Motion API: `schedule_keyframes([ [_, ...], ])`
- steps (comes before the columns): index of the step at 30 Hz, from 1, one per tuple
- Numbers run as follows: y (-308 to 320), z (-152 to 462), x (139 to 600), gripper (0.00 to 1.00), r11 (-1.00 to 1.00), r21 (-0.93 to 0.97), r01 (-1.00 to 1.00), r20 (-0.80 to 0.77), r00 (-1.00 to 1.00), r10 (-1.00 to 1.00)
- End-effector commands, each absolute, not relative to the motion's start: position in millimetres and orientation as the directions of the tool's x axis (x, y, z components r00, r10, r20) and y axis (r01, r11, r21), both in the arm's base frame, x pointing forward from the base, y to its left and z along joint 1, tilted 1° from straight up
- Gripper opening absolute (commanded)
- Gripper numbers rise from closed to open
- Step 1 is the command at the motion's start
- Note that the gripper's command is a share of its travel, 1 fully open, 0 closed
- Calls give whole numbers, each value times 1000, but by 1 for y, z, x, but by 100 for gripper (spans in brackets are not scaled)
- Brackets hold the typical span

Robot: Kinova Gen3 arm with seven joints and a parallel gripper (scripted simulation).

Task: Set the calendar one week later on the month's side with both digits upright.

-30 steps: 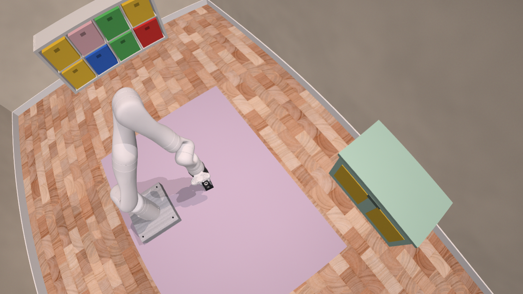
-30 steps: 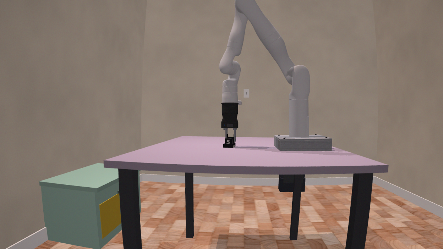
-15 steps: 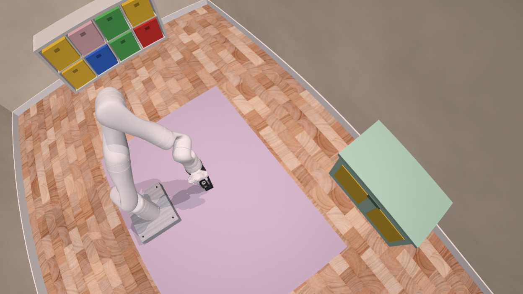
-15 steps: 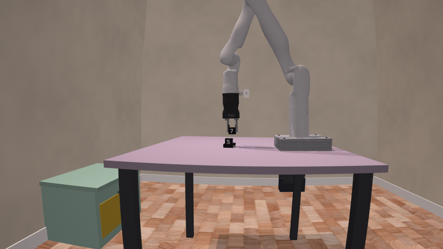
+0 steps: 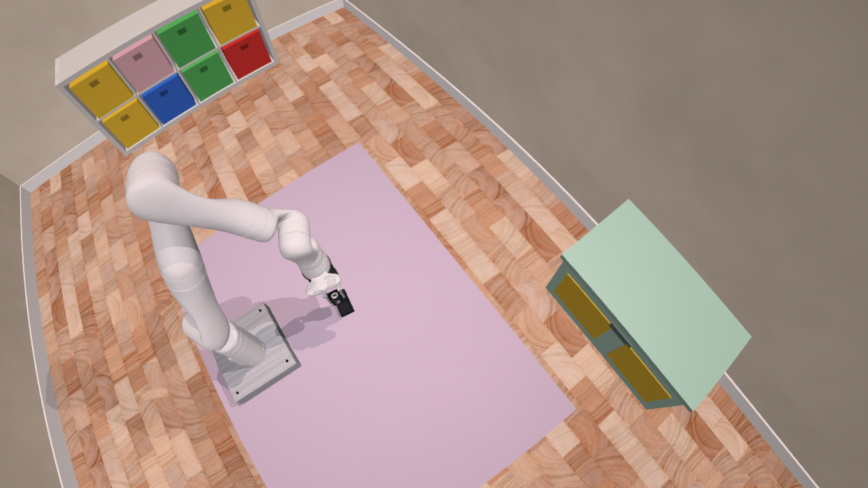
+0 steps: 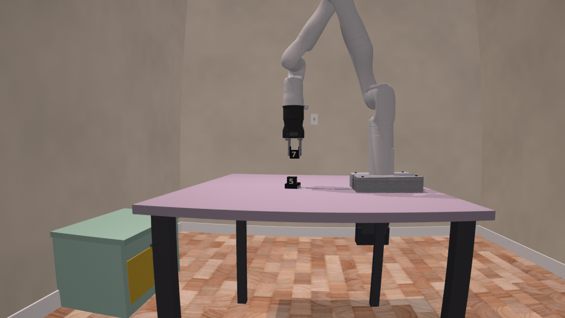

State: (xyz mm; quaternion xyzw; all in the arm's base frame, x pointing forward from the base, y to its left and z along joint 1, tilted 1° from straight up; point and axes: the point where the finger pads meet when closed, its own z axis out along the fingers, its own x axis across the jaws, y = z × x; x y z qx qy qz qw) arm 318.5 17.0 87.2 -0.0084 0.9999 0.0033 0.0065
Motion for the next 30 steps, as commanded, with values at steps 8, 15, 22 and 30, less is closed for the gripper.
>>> schedule_keyframes([
  [8,20,91,321,60,1000,13,-24,-23,-999,-23],
  [15,20,91,321,60,1000,13,-22,-23,-999,-22],
  [22,20,91,319,60,1000,13,-1,-19,-1000,0],
  [30,18,90,316,60,998,12,55,-10,-998,55],
])
